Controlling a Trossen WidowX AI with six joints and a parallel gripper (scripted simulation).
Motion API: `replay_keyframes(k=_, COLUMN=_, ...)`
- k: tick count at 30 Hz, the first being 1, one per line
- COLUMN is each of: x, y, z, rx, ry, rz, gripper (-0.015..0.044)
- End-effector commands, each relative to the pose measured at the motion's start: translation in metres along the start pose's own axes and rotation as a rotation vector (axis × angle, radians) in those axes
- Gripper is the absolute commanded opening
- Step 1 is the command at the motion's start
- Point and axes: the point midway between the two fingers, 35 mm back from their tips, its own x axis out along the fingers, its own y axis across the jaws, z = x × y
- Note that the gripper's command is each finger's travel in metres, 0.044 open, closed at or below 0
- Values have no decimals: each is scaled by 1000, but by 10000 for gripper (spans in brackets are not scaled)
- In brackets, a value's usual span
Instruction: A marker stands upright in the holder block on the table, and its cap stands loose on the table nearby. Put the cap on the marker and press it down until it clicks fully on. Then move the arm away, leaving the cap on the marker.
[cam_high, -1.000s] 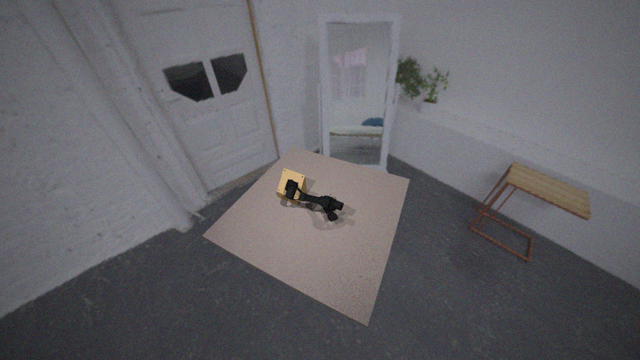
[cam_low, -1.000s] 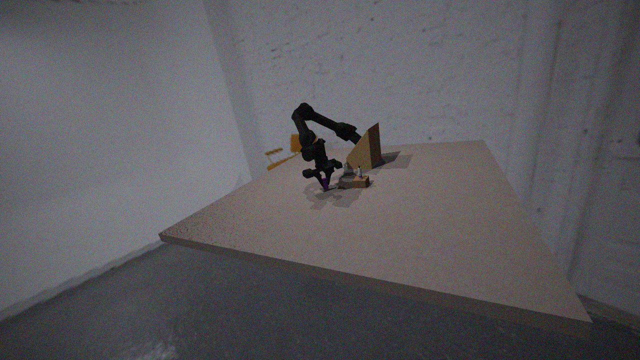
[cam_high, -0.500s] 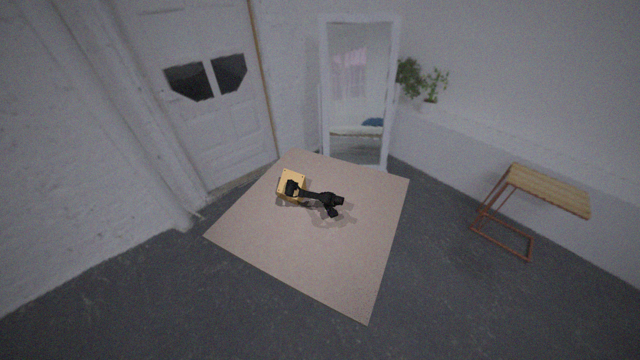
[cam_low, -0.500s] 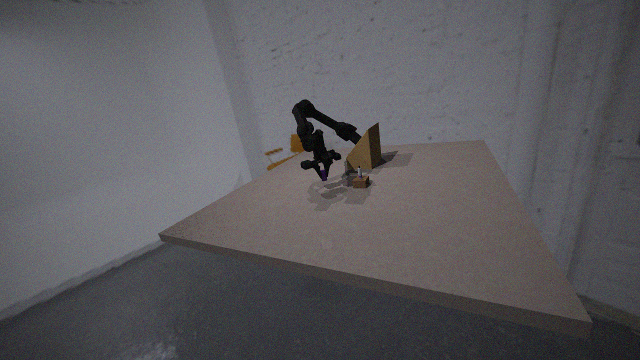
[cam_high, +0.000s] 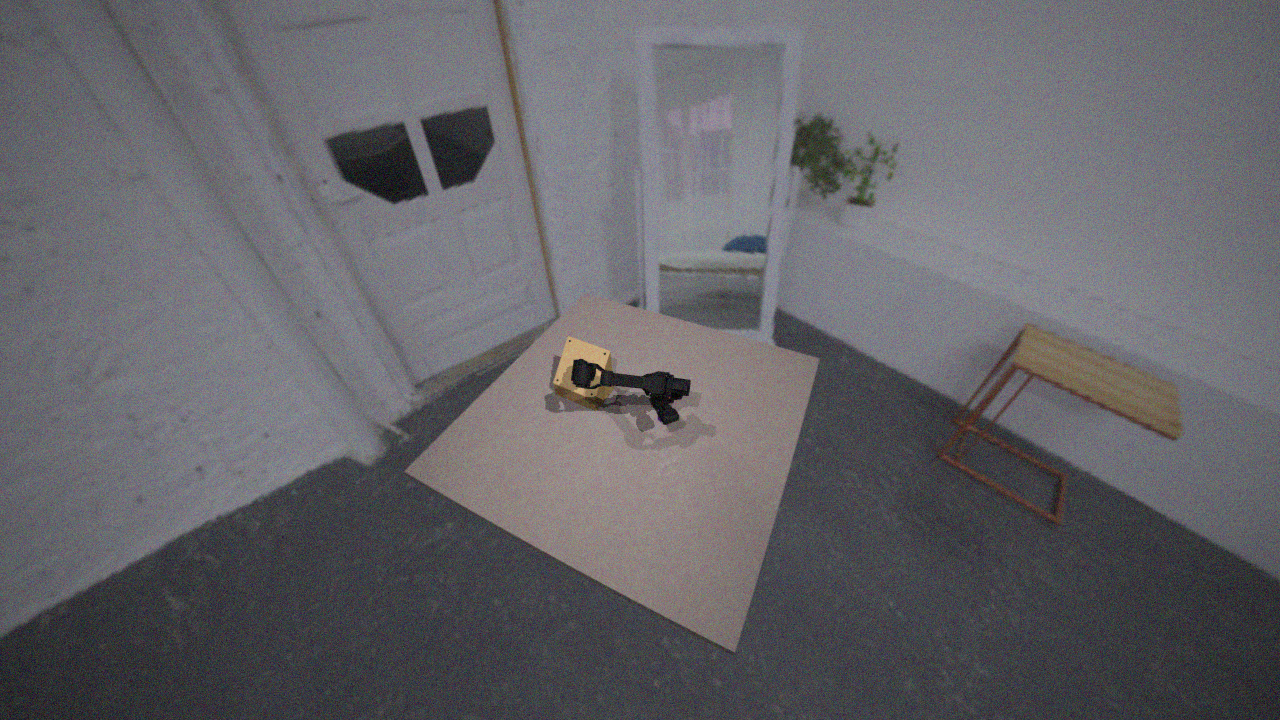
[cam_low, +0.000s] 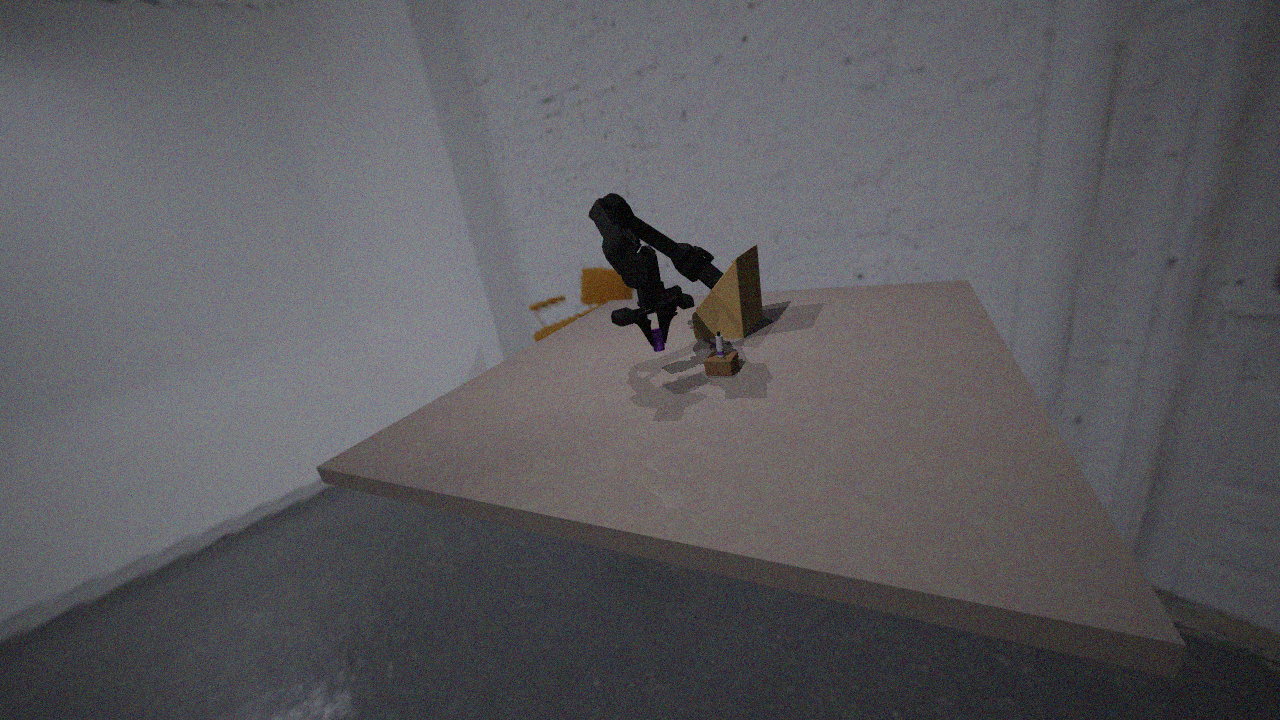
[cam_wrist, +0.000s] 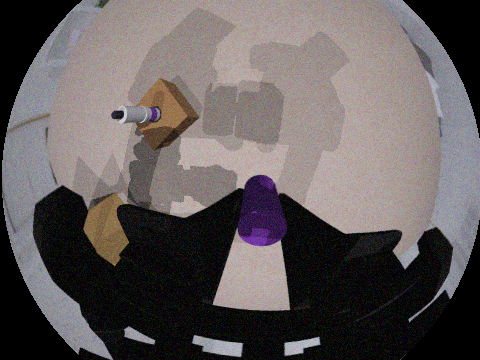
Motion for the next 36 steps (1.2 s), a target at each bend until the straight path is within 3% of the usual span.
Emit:
replay_keyframes(k=1, x=-3, y=15, z=11, rx=-5, ry=-1, rz=13, gripper=0)
replay_keyframes(k=36, x=-41, y=128, z=62, rx=-2, ry=15, rz=8, gripper=0)
